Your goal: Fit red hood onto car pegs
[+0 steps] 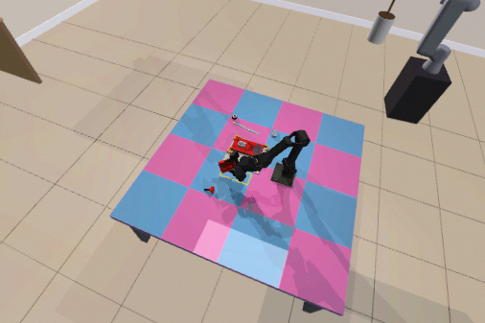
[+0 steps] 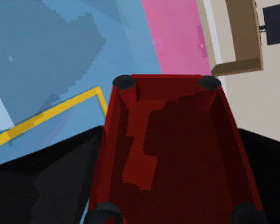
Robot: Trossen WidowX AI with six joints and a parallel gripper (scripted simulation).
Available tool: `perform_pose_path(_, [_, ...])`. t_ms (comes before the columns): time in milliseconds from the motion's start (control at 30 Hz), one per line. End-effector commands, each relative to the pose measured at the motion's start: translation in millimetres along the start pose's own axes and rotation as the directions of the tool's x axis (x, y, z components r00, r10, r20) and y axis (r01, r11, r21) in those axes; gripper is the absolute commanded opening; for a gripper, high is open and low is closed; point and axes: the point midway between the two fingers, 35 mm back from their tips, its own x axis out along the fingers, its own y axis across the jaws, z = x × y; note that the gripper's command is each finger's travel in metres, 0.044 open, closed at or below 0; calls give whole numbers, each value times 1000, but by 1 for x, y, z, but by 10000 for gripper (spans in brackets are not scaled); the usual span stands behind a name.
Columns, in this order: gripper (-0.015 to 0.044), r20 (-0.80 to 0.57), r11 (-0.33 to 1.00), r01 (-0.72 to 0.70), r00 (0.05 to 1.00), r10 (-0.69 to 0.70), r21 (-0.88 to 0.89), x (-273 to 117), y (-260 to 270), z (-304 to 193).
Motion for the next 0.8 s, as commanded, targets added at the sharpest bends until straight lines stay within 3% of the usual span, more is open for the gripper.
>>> perform_pose_path(0, [0, 4, 990, 1, 1000, -1, -138, 0, 0, 1])
perform_pose_path(567, [0, 4, 764, 3, 1000, -1, -645, 0, 0, 1])
perform_pose_path(767, [0, 4, 692, 3, 1000, -1, -722, 0, 0, 0])
